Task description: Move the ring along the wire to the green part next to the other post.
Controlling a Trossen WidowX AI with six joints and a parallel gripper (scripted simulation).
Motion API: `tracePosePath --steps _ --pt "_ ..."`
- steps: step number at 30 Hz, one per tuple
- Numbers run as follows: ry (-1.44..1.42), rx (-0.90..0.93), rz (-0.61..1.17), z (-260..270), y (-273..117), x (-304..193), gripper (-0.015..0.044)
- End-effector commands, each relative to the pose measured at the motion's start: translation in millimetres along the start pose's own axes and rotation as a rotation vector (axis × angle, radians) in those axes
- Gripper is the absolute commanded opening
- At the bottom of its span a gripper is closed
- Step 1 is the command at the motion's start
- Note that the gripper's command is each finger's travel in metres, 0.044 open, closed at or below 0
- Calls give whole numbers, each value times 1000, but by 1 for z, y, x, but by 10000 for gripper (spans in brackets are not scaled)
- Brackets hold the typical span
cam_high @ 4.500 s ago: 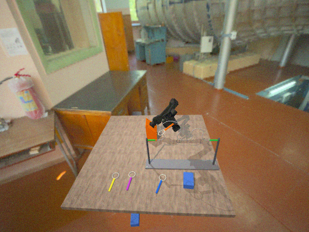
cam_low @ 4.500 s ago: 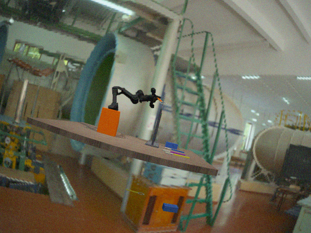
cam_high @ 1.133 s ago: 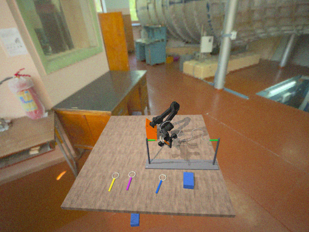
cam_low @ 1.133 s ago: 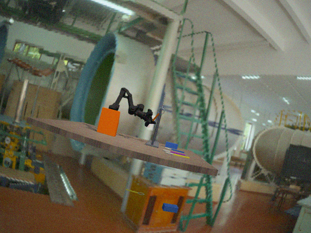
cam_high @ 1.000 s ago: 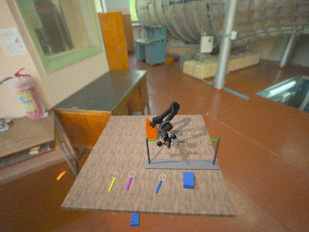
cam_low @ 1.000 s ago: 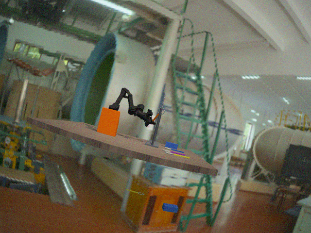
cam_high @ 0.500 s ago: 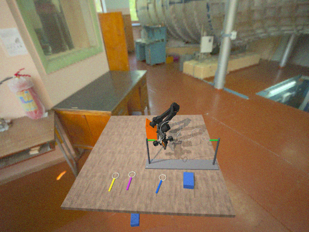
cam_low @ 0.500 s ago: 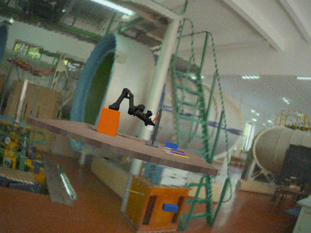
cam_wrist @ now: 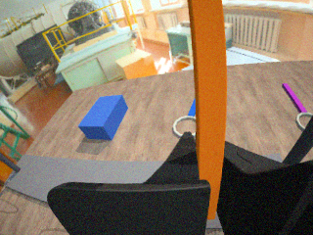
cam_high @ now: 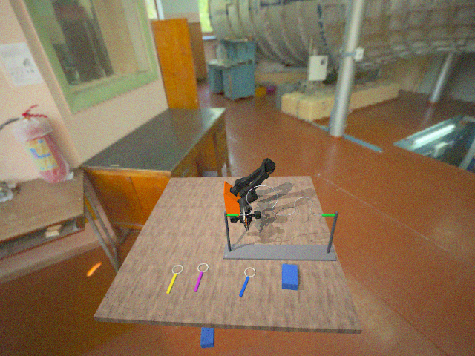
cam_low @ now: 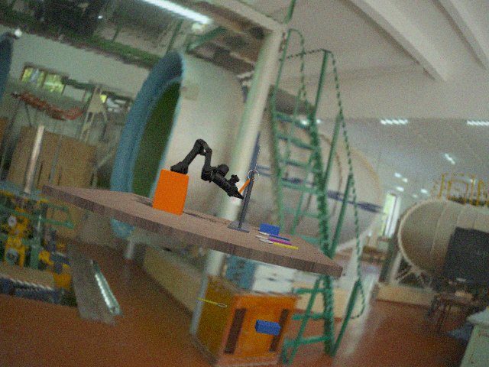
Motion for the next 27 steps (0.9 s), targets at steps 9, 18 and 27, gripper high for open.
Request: tracePosePath --steps 9,18,27 --pt "-45 -21 15 -19 -3 -4 -150" --pt "-52 -25 15 -28 -5 -6 -150" --pt "-54 -26 15 -37 -6 -6 -150"
Point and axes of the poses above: the point midway between the two fingers, 35 mm back from their tips, its own y axis out along the fingers, its own z axis across the jaws, x = y × z, the point moved 1 cm from there along -y, back along the fingers, and after that the axes turned 9 degrees about -y, right-handed, at the moved point
